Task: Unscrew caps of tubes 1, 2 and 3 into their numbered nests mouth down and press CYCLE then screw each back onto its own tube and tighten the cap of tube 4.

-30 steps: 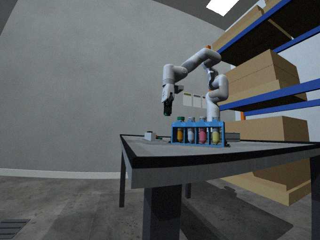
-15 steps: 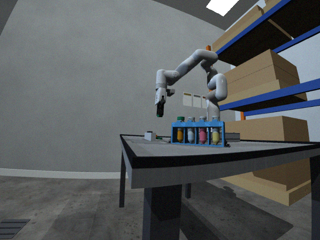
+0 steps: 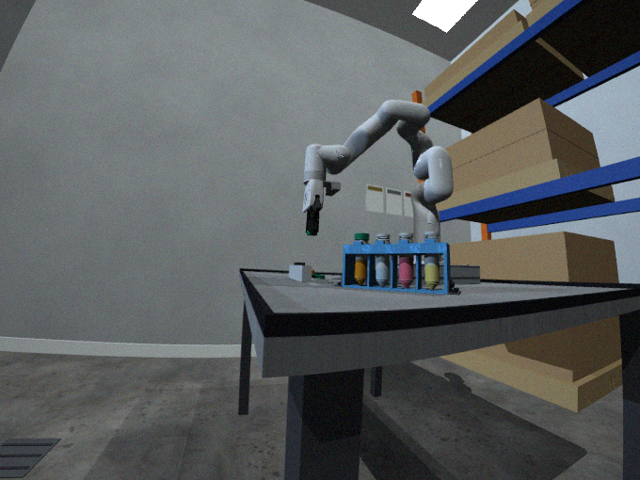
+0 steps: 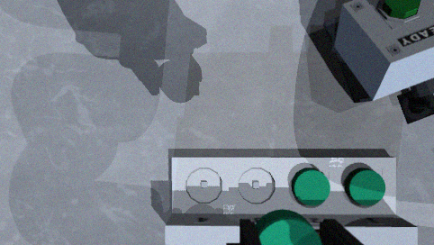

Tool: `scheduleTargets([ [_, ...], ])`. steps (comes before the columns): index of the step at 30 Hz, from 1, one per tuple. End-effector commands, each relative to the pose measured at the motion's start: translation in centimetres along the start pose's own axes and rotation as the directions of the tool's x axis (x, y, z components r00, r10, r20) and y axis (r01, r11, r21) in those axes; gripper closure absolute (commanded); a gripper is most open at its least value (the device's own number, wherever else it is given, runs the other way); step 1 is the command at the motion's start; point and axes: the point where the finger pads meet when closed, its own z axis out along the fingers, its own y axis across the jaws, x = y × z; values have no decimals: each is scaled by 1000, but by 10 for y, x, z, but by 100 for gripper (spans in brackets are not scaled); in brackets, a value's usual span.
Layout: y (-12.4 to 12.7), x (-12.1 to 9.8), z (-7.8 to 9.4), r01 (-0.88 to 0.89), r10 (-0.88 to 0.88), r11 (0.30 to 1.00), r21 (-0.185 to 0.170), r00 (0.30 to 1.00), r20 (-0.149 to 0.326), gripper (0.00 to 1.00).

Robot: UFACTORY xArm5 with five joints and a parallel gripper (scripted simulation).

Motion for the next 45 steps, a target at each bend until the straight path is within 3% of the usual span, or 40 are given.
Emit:
scheduleTargets([
  [1,-1,-2,9,0,0,1000,-17,1000,5,100],
  [9,0,-2,49,0,0,1000,-17,1000,5,100],
  [11,0,-2,49,0,0,1000,-17,1000,5,100],
  [26,1,-4,124,0,0,1000,-17,1000,4,100],
  [45,1,-4,127,0,0,1000,-17,1000,4,100],
])
